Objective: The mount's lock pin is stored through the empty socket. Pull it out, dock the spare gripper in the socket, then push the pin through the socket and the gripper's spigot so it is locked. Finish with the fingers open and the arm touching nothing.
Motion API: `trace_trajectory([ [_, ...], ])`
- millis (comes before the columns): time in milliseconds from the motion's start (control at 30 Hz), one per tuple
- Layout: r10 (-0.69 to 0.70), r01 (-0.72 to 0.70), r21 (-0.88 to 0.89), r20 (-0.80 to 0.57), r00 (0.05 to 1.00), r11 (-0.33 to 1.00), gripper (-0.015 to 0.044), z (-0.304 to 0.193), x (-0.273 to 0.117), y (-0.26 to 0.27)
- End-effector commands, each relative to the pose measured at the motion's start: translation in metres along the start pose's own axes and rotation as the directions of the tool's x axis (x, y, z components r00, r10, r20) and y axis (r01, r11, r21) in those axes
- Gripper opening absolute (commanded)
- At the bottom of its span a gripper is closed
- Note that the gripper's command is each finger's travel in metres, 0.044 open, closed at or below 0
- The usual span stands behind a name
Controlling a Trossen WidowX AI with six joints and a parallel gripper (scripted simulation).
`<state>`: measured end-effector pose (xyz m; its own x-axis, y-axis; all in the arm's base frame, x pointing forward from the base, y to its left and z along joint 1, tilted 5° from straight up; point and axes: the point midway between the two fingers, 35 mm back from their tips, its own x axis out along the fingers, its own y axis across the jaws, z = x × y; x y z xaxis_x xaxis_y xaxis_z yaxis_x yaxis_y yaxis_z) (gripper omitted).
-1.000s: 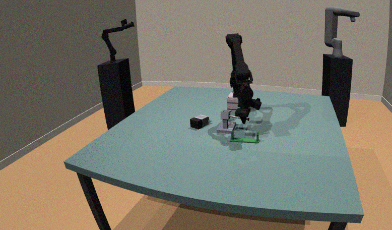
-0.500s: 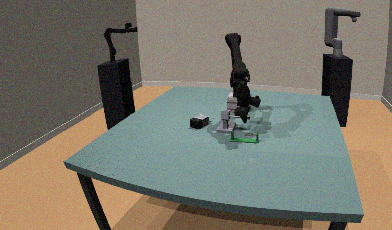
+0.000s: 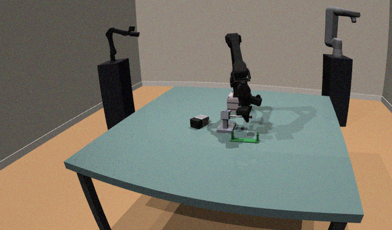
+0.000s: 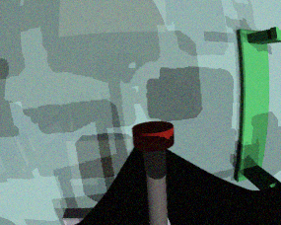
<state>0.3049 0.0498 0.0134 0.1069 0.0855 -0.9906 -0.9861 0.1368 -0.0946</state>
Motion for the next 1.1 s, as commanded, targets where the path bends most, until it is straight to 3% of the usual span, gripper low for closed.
trace_trajectory([
  [0, 0.001, -0.001, 0.003, 0.006, 1.000, 1.000, 0.0000, 0.004, -0.001, 0.000],
  [1067, -0.003, 0.003, 0.002, 0.003, 1.000, 1.000, 0.0000, 0.030, 0.002, 0.000],
])
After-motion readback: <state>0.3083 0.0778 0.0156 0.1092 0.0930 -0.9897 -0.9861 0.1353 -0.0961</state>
